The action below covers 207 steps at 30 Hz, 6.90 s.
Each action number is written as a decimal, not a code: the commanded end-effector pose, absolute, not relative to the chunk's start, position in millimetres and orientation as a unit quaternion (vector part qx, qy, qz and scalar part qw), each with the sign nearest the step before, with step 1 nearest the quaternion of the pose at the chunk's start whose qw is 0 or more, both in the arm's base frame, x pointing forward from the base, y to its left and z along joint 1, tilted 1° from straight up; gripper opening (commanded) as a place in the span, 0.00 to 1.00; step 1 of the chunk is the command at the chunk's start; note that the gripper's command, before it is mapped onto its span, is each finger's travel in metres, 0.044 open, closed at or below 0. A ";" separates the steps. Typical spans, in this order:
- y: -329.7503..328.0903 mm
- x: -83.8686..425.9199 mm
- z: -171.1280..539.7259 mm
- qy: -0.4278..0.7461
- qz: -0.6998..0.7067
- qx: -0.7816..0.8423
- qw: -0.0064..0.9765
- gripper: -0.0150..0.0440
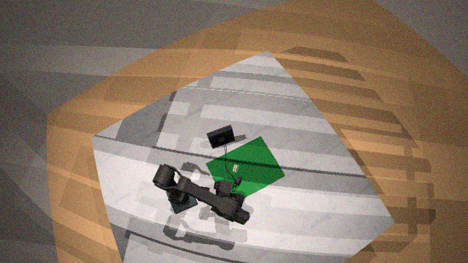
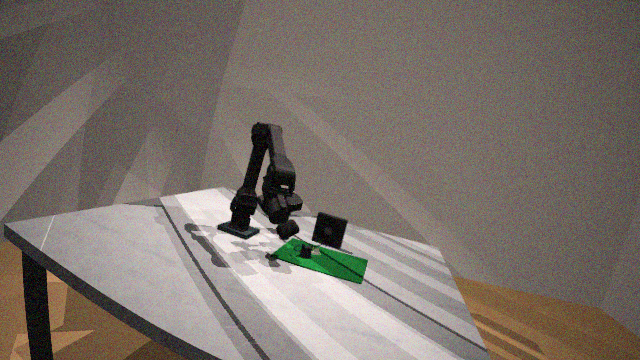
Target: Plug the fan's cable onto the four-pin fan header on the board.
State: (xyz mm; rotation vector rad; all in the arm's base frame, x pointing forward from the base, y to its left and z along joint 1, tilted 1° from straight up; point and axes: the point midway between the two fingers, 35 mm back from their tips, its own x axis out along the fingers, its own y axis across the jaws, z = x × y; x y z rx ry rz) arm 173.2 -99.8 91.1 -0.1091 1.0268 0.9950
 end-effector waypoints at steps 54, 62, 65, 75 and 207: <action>-63.9 283.3 170.6 0.657 0.228 -0.227 0.682 1.00; -62.1 282.8 90.0 0.657 0.228 -0.227 0.682 1.00; -62.1 282.8 90.0 0.657 0.228 -0.227 0.682 1.00; -62.1 283.1 87.3 0.657 0.228 -0.227 0.682 1.00; -22.8 296.6 91.6 0.578 -0.386 0.410 0.591 0.25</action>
